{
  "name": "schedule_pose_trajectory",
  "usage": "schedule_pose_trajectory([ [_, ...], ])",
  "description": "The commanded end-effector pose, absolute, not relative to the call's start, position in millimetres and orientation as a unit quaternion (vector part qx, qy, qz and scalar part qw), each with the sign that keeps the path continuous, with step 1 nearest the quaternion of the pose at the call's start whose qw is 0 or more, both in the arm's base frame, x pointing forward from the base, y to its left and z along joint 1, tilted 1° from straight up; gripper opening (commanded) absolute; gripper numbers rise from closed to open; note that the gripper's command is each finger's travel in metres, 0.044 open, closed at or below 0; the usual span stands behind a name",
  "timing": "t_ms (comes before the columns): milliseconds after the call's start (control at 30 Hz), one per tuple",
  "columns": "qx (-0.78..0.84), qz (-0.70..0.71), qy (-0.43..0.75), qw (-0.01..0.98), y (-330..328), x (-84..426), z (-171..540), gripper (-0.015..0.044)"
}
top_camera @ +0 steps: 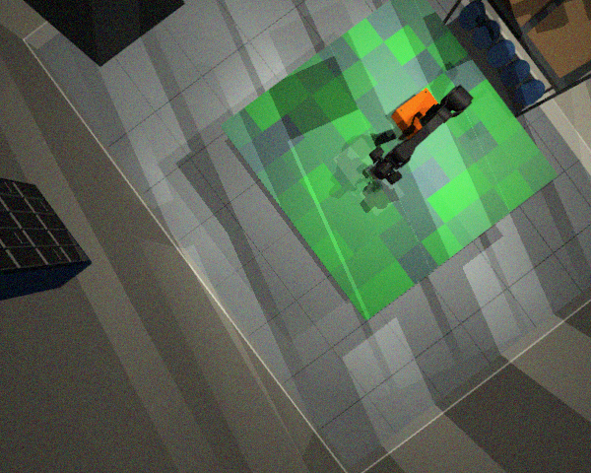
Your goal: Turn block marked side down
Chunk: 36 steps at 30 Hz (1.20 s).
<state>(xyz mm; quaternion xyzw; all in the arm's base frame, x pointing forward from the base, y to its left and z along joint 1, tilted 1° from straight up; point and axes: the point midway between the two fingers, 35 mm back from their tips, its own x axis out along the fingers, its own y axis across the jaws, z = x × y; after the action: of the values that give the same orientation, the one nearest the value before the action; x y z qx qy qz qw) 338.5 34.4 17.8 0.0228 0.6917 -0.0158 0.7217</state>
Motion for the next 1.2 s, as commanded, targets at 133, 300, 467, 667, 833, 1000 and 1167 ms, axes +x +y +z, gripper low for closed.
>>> schedule_pose_trajectory([
  [133, 0.023, -0.013, 0.695, 0.718, 35, 337, 2, 0.044],
  [300, 0.023, -0.013, 0.695, 0.718, 35, 337, -6, 0.044],
  [467, 0.023, -0.013, 0.695, 0.718, 35, 337, -11, 0.044],
  [667, 0.023, -0.013, 0.695, 0.718, 35, 337, -11, 0.0282],
  [833, 0.023, -0.013, 0.695, 0.718, 35, 337, -11, 0.0249],
  [1000, 0.023, -0.013, 0.695, 0.718, 35, 337, -11, 0.0216],
  [1167, 0.023, -0.013, 0.695, 0.718, 35, 337, -11, 0.0183],
])
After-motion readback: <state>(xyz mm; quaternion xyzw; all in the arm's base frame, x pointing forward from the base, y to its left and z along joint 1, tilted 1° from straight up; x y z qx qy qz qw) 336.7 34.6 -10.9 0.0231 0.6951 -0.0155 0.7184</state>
